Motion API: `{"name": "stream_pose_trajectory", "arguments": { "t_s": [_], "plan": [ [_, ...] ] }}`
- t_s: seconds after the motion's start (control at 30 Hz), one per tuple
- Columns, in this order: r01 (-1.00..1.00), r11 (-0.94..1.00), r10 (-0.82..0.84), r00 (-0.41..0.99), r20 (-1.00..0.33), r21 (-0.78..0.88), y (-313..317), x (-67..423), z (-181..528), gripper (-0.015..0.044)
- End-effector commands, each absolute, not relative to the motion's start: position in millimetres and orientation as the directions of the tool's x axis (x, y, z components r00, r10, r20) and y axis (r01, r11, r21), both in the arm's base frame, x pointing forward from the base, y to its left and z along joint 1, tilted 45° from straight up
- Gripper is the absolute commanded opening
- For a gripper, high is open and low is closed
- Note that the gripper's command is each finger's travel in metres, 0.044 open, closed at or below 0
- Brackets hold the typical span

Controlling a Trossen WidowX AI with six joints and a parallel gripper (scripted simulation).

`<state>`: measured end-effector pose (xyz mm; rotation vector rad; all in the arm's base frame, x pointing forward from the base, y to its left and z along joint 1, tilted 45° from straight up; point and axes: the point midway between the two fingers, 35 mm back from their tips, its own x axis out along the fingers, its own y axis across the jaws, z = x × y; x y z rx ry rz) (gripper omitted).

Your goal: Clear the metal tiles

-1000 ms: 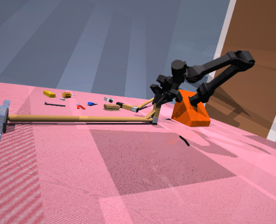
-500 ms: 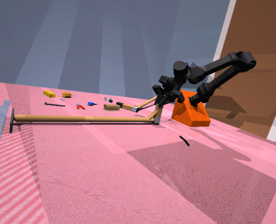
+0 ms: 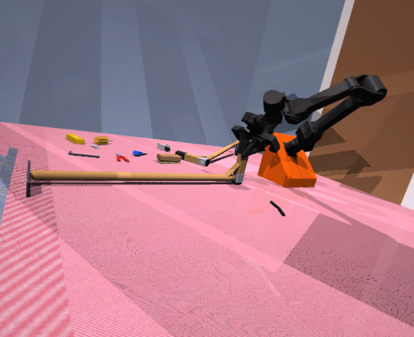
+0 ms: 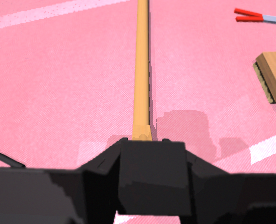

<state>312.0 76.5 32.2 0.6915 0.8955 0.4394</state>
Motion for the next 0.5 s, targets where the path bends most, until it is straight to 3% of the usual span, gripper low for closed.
{"name": "stream_pose_trajectory", "arguments": {
  "t_s": [0.0,0.47],
  "plan": [
    [-0.071,0.705,0.610,0.567,-0.553,0.705,73,311,31,0.0000],
    [-0.065,0.707,0.607,0.566,-0.558,0.704,60,309,17,0.0000]
  ]
}}
